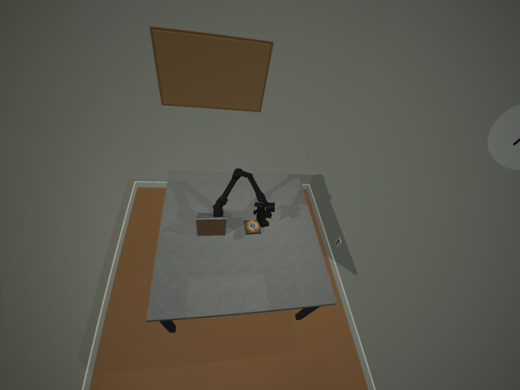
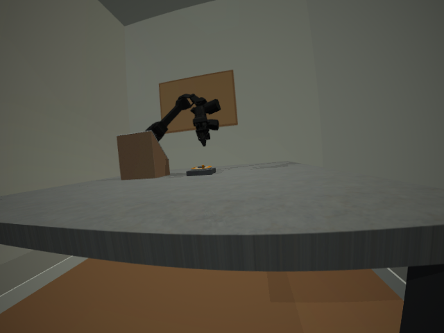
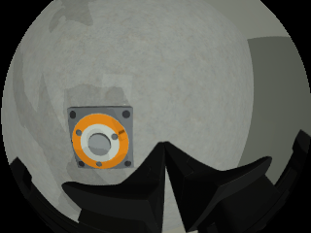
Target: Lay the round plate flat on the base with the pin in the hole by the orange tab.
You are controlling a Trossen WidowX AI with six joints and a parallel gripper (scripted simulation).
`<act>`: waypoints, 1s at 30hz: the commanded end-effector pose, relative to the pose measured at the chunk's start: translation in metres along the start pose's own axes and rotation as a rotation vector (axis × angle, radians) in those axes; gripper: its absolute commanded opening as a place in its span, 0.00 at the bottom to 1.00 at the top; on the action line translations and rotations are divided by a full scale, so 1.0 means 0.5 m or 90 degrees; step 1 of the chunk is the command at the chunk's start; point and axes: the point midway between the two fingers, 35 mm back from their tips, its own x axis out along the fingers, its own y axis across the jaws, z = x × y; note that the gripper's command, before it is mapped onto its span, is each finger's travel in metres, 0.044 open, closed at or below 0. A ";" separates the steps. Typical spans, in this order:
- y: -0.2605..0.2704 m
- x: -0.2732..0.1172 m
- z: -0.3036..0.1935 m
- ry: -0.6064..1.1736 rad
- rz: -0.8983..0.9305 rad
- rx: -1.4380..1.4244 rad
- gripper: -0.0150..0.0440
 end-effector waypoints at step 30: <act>0.089 0.169 -0.059 0.061 0.204 0.130 0.25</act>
